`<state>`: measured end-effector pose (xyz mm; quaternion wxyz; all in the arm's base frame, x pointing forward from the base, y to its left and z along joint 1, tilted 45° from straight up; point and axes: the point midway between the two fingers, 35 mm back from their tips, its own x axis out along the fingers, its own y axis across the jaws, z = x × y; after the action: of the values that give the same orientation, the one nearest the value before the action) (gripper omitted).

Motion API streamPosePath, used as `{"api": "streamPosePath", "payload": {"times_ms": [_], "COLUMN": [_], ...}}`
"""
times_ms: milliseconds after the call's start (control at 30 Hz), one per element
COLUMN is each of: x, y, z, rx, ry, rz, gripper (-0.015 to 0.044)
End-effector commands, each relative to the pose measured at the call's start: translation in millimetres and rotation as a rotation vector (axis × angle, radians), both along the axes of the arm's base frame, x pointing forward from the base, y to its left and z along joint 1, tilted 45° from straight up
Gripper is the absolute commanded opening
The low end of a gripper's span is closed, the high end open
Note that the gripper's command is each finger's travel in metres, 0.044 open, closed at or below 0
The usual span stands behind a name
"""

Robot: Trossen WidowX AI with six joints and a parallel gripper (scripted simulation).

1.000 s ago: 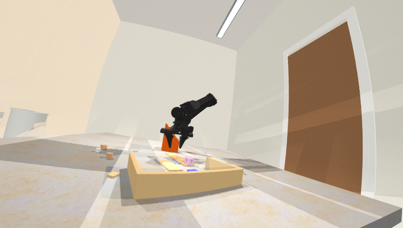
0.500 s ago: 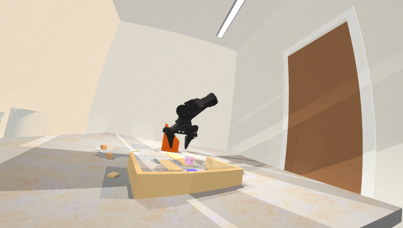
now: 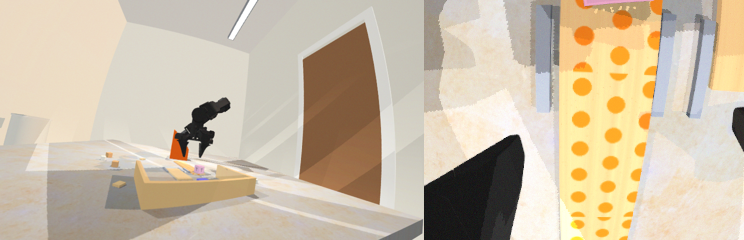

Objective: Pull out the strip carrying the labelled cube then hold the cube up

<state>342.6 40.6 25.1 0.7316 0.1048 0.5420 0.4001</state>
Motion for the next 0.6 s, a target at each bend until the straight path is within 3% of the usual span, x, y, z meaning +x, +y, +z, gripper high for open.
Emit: {"api": "streamPosePath", "payload": {"times_ms": [0, 533, 567], "x": [13.9, 56.7, 56.7], "y": [2.8, 11.9, 12.1], "z": [6.8, 29.5, 29.3], "rx": [0.005, 0.006, 0.006], "ry": [0.001, -0.002, -0.002], "rz": [-0.002, -0.002, -0.002], "gripper": [0.0440, 0.0440, 0.0414]}}
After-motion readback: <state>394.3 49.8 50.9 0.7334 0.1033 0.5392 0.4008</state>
